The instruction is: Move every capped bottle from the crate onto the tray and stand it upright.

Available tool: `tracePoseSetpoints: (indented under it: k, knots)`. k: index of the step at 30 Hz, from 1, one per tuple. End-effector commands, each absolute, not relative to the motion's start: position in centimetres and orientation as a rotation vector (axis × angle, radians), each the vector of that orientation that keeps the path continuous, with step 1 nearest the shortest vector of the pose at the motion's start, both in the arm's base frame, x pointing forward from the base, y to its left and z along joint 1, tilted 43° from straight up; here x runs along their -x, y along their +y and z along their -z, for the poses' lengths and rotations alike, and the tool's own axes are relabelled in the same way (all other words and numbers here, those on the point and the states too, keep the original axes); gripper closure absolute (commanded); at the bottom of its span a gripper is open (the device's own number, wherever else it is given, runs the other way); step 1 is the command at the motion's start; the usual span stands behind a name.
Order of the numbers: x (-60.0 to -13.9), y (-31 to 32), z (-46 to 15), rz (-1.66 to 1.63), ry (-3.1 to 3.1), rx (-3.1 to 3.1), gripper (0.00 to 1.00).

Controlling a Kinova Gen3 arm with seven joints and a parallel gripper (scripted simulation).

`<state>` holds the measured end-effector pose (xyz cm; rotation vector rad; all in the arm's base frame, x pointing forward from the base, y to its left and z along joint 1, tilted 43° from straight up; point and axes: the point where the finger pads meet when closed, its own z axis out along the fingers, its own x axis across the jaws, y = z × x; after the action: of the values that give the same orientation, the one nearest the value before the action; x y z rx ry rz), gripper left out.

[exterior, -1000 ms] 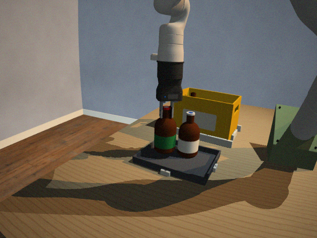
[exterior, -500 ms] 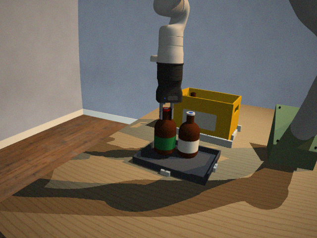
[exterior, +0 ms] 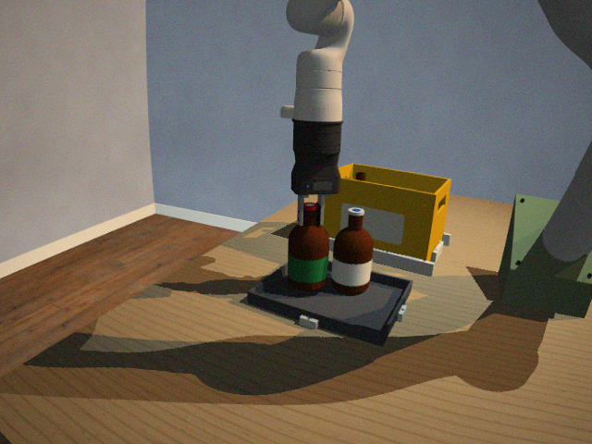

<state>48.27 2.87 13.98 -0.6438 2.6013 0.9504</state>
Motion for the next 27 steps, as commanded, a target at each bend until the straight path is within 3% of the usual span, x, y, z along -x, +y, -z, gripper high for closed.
tracePoseSetpoints:
  k: [1,27]
  knots:
    - [-48.3,2.87,-13.94,-0.949,2.601,0.643,1.0]
    - [-48.37,3.36,-13.41,-0.95,2.601,0.643,1.0]
